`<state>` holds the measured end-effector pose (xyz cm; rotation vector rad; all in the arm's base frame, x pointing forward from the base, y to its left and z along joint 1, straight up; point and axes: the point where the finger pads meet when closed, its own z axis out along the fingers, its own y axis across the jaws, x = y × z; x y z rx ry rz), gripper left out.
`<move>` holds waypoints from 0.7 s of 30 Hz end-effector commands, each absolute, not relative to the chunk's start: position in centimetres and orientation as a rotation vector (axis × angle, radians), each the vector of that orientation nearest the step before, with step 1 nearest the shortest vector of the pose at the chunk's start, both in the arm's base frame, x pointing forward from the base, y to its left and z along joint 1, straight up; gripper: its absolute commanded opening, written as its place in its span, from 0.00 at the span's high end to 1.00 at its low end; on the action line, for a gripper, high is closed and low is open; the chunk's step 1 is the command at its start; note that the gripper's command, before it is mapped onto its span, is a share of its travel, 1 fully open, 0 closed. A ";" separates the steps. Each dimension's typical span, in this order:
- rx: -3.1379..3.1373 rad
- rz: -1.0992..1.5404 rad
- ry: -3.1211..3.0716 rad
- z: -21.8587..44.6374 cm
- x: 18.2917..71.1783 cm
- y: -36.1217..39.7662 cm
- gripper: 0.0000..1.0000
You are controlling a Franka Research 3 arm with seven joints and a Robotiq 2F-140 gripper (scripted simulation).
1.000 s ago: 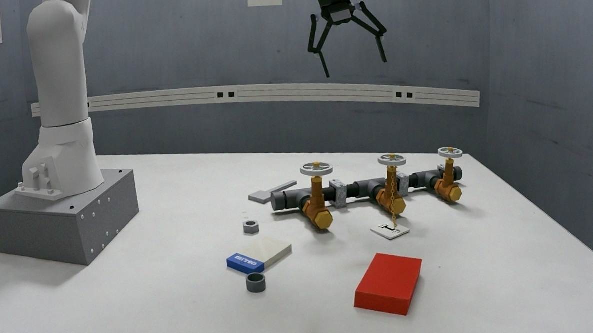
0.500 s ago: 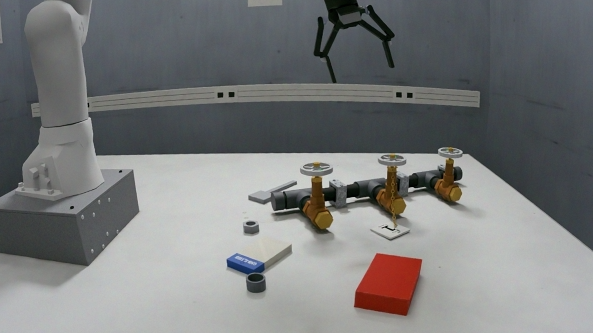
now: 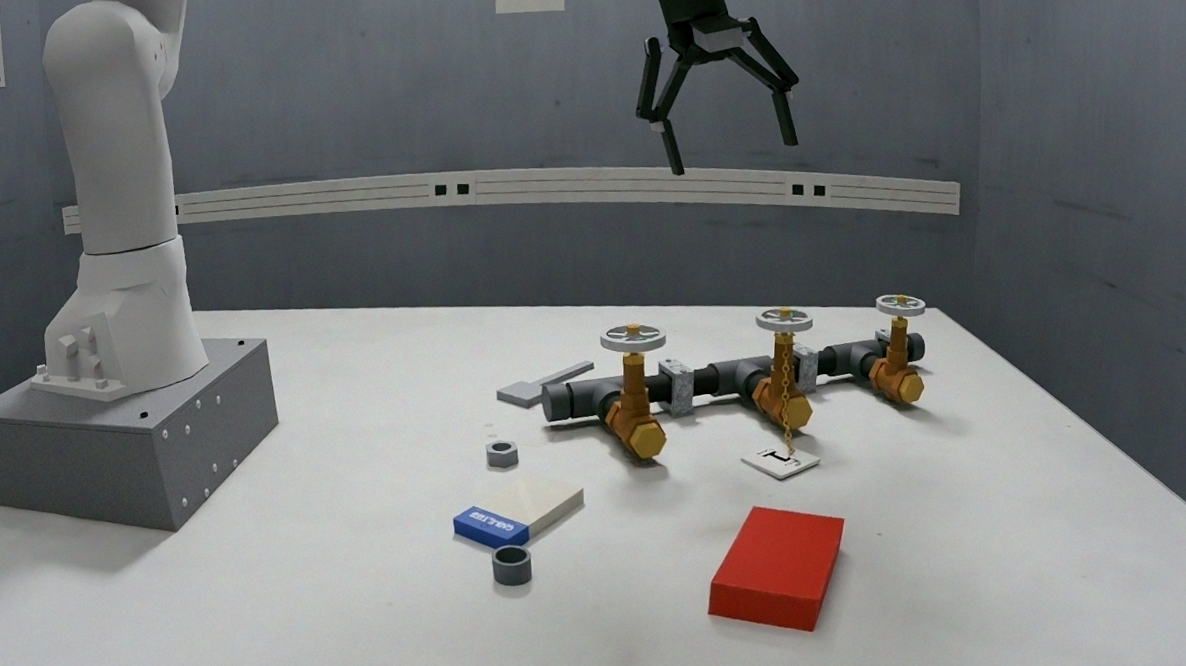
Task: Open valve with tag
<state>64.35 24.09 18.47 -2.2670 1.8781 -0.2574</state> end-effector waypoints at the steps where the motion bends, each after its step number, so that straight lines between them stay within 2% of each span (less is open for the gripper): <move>1: -2.398 -0.257 1.747 18.1 64.4 23.5 0.00; 21: -2.585 -0.252 1.550 16.8 65.2 20.5 0.00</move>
